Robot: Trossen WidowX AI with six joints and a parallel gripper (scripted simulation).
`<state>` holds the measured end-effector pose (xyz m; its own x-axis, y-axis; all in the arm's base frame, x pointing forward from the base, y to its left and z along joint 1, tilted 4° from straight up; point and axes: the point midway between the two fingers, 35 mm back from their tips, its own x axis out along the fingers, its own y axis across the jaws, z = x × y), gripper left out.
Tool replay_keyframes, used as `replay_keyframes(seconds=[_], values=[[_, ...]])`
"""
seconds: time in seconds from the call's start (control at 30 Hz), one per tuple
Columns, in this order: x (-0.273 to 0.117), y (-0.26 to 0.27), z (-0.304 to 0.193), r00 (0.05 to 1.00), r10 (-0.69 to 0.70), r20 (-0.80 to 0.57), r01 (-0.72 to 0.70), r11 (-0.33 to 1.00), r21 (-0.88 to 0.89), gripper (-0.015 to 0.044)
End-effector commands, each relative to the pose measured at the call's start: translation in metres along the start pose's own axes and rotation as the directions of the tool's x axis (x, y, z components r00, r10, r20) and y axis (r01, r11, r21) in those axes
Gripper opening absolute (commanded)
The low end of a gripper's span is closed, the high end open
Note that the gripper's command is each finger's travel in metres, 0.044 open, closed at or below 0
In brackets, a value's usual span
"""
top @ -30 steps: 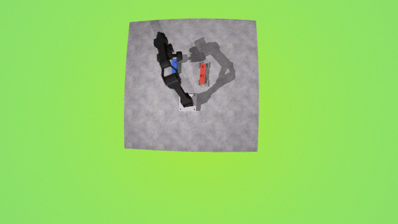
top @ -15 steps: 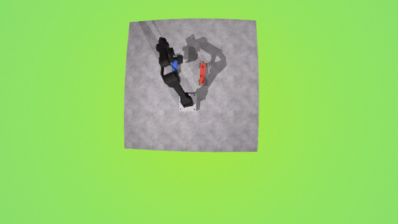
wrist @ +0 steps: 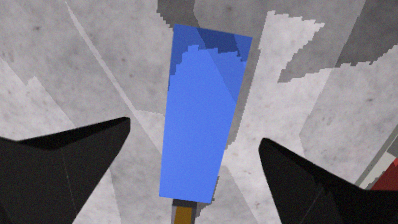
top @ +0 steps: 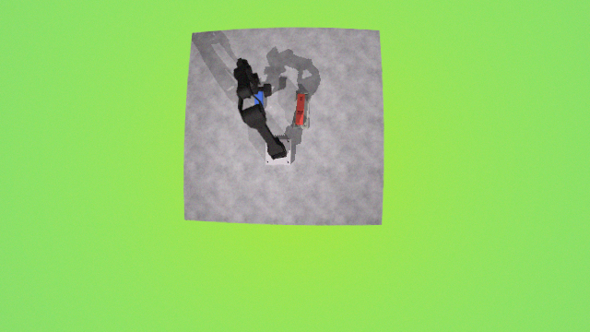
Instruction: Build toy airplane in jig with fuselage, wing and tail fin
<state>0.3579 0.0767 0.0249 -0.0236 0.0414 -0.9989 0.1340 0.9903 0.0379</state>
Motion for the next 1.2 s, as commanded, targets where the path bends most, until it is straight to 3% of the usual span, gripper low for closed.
replay_keyframes(seconds=[0.0,0.5,0.8,1.03,1.17], values=[[0.008,0.0,0.0,1.0,0.0,-0.005,0.0,1.0,0.003,0.044],[0.03,0.0,-0.001,1.0,0.0,-0.005,0.0,1.0,0.003,0.044],[0.03,0.0,-0.001,1.0,0.0,-0.005,0.0,1.0,0.003,0.0204],[0.03,0.0,-0.001,1.0,0.0,-0.005,0.0,1.0,0.003,0.0157],[0.028,0.0,-0.001,1.0,0.0,-0.007,0.001,1.0,0.006,0.0052]])
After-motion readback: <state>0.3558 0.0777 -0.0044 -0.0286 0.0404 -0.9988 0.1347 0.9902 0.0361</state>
